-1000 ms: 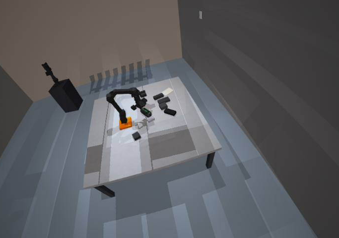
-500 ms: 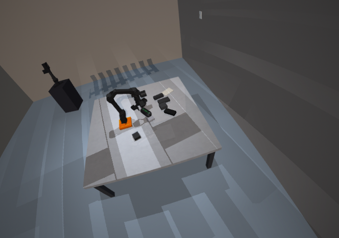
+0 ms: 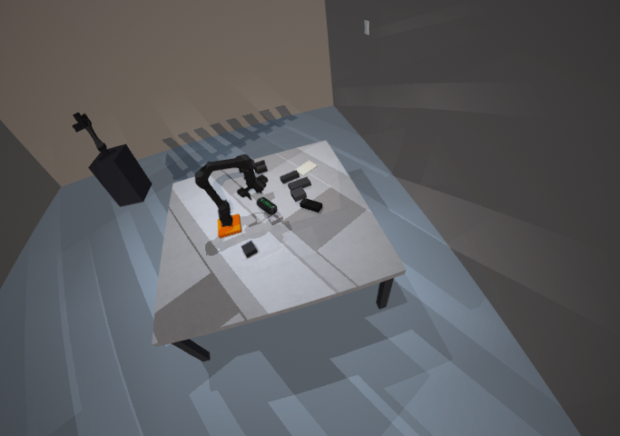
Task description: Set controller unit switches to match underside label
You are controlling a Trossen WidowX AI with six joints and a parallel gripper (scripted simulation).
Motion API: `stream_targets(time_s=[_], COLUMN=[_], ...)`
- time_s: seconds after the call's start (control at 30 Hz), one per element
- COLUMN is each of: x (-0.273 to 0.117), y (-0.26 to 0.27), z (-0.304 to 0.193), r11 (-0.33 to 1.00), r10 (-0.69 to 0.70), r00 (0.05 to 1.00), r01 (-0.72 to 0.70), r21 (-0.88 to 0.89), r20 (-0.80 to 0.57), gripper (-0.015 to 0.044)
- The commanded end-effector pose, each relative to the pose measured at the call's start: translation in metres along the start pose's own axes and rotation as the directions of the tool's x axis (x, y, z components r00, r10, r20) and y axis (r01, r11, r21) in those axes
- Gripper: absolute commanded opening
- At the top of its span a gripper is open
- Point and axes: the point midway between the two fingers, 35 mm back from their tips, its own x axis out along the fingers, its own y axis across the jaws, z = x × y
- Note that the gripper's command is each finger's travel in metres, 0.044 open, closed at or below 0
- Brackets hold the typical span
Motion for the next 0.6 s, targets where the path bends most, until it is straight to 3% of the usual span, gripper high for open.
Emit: stream_targets(time_s=[0.0, 0.3, 0.57], x=[-0.0366, -0.0438, -0.0438], y=[-0.0003, -0.0016, -0.0016], z=[-0.0001, -0.0007, -0.0007], r11=[1.000, 1.000, 1.000], r10=[0.024, 0.024, 0.024], r00=[1.000, 1.000, 1.000], r01=[-0.024, -0.024, -0.024], r21=[0.001, 0.001, 0.001], r20=[0.011, 0.011, 0.011], gripper=[0.0230, 0.0000, 0.0000])
